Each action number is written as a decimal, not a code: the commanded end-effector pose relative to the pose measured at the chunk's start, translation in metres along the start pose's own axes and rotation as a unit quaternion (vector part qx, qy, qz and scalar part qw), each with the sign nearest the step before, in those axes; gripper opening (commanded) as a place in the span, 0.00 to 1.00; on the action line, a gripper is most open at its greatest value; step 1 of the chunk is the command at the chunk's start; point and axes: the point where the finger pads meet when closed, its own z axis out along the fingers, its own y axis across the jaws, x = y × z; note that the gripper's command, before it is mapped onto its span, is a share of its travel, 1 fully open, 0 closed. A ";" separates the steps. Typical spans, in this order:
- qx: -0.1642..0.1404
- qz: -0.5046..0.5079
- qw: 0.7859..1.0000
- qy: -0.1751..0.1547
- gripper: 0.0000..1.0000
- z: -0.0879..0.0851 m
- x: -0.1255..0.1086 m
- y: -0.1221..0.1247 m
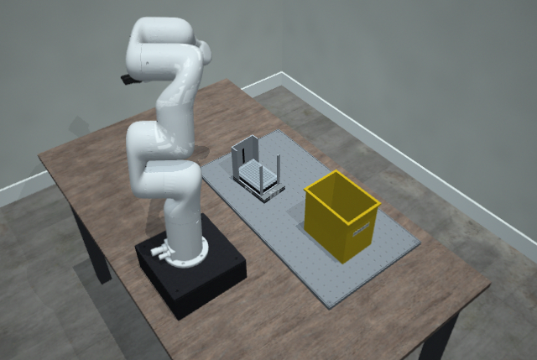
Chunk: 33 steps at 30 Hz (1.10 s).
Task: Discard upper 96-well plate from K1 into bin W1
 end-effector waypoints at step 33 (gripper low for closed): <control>-0.027 0.081 0.976 -0.199 1.00 -0.119 -0.092 -0.018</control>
